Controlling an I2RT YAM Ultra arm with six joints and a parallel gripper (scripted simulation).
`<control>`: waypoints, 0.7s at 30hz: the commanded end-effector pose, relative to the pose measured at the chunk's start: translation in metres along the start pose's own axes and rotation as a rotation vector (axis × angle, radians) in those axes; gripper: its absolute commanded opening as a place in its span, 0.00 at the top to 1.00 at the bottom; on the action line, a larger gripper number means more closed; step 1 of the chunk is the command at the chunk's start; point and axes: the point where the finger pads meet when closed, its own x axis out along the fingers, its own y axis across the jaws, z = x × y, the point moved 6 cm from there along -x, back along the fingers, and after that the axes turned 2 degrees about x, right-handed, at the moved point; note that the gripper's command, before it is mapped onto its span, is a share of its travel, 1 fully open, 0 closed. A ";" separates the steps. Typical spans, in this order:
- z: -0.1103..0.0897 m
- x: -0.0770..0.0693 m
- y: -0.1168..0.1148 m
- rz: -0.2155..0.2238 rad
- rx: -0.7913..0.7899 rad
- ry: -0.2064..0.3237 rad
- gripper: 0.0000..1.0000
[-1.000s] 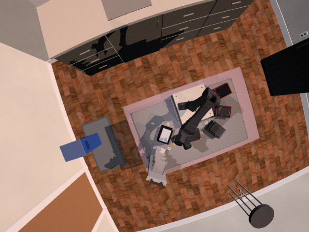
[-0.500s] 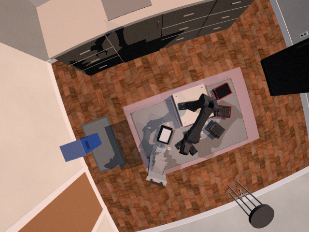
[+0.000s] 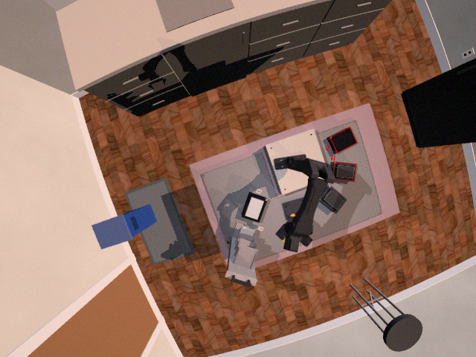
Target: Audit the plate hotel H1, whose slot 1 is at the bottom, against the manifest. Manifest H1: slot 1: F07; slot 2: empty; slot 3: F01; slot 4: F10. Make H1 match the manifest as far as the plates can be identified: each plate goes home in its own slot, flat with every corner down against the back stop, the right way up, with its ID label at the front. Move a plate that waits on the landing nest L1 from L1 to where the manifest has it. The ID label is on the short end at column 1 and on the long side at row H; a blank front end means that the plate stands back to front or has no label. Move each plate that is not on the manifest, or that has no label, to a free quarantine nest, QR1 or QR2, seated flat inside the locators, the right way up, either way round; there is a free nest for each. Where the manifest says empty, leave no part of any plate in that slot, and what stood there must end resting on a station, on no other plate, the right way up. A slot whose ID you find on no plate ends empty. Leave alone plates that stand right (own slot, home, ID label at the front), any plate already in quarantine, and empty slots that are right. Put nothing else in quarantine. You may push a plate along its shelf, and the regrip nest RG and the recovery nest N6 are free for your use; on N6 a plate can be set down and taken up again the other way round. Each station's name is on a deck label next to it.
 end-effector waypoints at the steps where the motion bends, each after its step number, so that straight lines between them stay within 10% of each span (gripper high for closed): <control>1: -0.002 -0.005 0.005 0.046 -0.064 0.047 0.00; 21: 0.011 -0.002 -0.003 0.229 -0.389 0.239 0.00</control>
